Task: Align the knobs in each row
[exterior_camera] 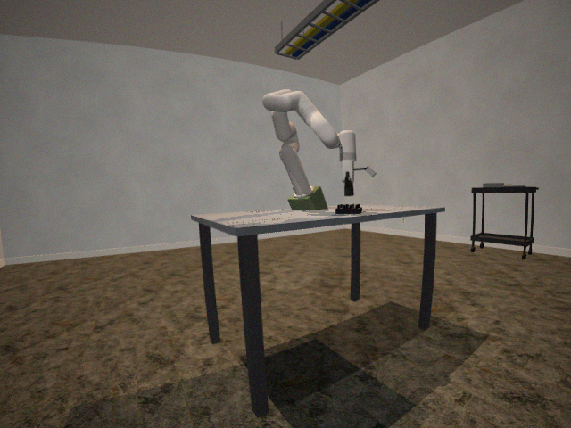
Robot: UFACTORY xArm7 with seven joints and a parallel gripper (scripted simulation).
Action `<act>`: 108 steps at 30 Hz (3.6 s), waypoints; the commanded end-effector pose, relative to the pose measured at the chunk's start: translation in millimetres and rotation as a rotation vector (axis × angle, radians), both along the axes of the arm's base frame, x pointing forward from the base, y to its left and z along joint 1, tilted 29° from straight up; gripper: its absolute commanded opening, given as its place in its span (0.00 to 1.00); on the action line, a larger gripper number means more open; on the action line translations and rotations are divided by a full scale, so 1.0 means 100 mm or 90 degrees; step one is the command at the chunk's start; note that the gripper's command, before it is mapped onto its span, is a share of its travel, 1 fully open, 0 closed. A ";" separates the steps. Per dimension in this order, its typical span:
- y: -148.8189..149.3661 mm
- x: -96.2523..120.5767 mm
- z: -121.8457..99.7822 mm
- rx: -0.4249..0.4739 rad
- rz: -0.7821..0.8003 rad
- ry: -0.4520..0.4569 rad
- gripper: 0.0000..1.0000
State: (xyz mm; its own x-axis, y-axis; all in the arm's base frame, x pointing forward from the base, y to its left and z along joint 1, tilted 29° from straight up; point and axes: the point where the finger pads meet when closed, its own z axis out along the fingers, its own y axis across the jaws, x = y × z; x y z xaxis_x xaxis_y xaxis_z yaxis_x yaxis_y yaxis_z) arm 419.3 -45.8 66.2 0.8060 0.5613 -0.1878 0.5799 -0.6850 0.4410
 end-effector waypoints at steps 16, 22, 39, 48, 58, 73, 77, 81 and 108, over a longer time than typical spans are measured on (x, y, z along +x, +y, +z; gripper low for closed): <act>0.01 0.01 0.01 0.001 0.001 -0.002 1.00; 0.01 0.01 0.01 0.001 0.001 -0.002 1.00; 0.01 0.01 0.01 0.001 0.001 -0.002 1.00; 0.01 0.01 0.01 0.001 0.001 -0.002 1.00; 0.01 0.01 0.01 0.001 0.001 -0.002 1.00; -0.09 -0.14 0.04 0.001 0.001 -0.002 1.00; -0.12 -0.19 0.05 0.001 0.001 -0.002 1.00; -0.17 -0.27 0.06 0.000 0.001 -0.002 1.00; -0.27 -0.43 0.10 0.000 0.001 -0.001 1.00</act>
State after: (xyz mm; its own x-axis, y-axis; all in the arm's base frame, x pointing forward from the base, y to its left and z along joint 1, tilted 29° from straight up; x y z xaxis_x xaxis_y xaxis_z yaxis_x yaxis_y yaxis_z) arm 375.4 -74.0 74.9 0.8060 0.5612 -0.1880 0.5799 -0.6851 0.4409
